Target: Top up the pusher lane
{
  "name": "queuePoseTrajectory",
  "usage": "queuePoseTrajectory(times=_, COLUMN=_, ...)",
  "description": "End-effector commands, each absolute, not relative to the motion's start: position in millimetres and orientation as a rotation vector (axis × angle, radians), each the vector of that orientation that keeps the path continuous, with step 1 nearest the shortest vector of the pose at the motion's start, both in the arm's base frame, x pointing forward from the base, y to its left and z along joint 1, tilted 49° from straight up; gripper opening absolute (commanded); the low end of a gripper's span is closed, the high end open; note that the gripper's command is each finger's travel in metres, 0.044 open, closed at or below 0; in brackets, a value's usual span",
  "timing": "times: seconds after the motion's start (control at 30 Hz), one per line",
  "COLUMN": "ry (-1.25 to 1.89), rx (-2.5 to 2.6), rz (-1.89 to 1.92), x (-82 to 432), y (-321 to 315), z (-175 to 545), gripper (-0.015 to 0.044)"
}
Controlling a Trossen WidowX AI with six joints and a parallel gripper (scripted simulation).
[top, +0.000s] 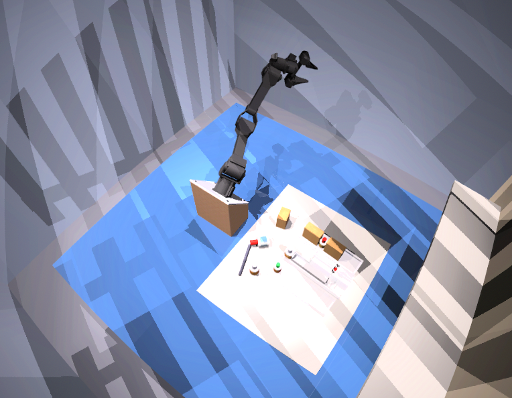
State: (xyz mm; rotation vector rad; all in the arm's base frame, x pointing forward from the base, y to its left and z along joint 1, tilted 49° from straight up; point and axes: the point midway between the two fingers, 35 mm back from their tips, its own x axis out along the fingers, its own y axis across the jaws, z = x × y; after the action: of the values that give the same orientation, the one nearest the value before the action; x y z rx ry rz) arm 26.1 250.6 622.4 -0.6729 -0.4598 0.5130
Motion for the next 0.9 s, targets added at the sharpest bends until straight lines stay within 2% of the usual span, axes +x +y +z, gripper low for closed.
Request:
queuePoseTrajectory(times=0.0, ry=-0.459, rx=-0.663, rz=0.513, x=27.4, y=248.1, z=623.6, gripper=0.0426)
queuePoseTrajectory(times=0.03, ry=-0.457, rx=-0.632, rz=0.513, x=31.2, y=240.7, z=627.1, gripper=0.0440)
queuePoseTrajectory(times=0.47, ry=-0.451, rx=-0.256, rz=0.439, x=120.3, y=71.8, z=665.0, gripper=0.0440)
queuePoseTrajectory(times=0.87, ry=-0.349, rx=0.002, rz=0.359, x=232.4, y=-75.5, z=611.9, gripper=0.0440)
